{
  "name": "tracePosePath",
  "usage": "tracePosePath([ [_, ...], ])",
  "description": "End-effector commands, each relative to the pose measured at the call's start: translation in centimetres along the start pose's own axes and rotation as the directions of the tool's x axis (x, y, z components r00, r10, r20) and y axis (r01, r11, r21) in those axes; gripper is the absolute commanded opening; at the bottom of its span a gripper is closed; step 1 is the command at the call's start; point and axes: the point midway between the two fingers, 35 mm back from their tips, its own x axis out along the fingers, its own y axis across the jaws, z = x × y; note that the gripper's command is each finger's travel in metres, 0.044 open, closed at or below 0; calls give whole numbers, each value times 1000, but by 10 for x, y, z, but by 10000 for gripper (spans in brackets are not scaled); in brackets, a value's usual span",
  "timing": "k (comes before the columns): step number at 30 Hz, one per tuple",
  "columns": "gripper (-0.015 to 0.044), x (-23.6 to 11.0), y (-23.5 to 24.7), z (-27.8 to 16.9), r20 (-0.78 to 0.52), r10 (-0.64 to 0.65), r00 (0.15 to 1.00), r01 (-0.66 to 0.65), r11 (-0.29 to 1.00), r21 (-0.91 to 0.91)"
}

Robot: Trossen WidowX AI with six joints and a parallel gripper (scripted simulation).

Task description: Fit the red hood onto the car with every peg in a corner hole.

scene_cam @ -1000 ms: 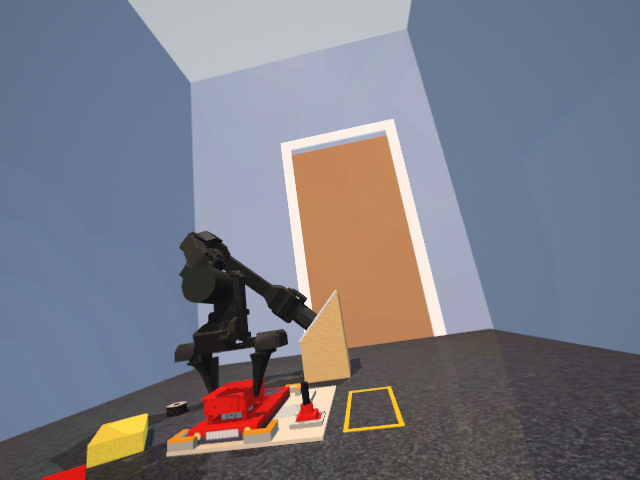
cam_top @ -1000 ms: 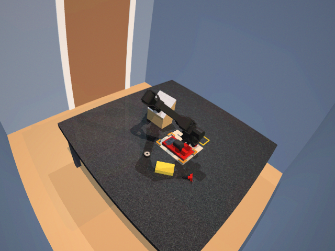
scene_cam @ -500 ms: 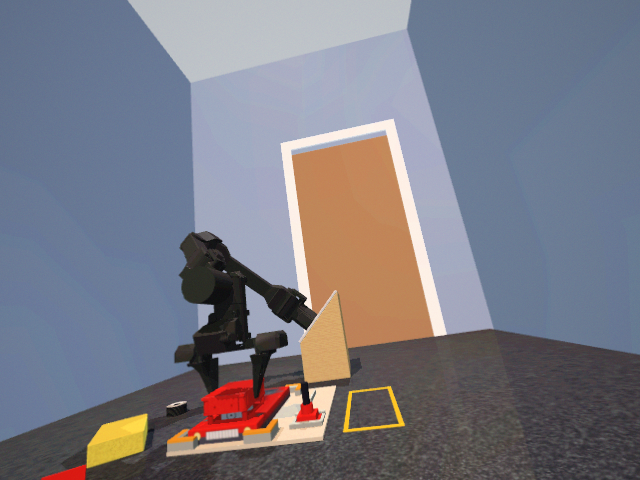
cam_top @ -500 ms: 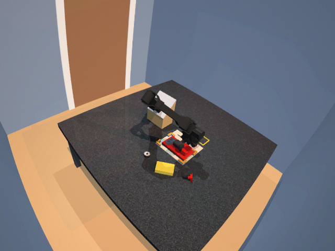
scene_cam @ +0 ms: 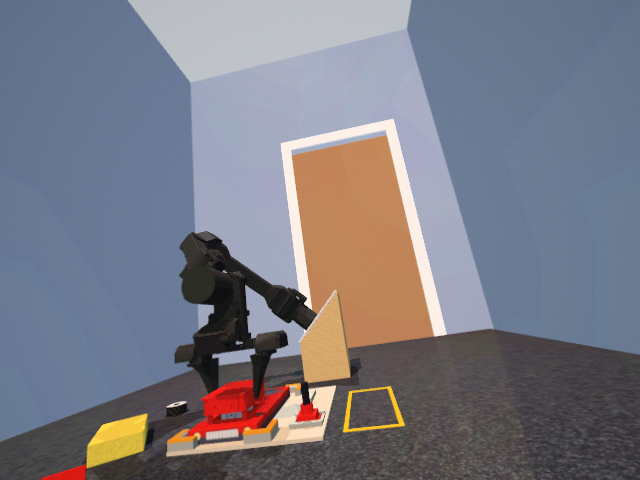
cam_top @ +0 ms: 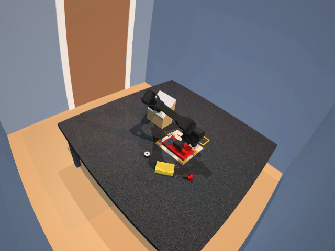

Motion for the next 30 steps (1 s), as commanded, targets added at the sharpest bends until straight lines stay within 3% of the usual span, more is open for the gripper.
tracePosePath([
  [1, 0, 8, 0, -3, -19, -5, 1000, 4, 1000, 0],
  [3, 0, 6, 0, -2, -15, -4, 1000, 4, 1000, 0],
  [20, 440, 0, 0, 0, 0, 0, 1000, 0, 1000, 0],
  [25, 440, -5, 0, 1, -3, 1, 1000, -1, 1000, 0],
  [30, 440, -47, 1, 4, -23, 2, 1000, -2, 1000, 0],
])
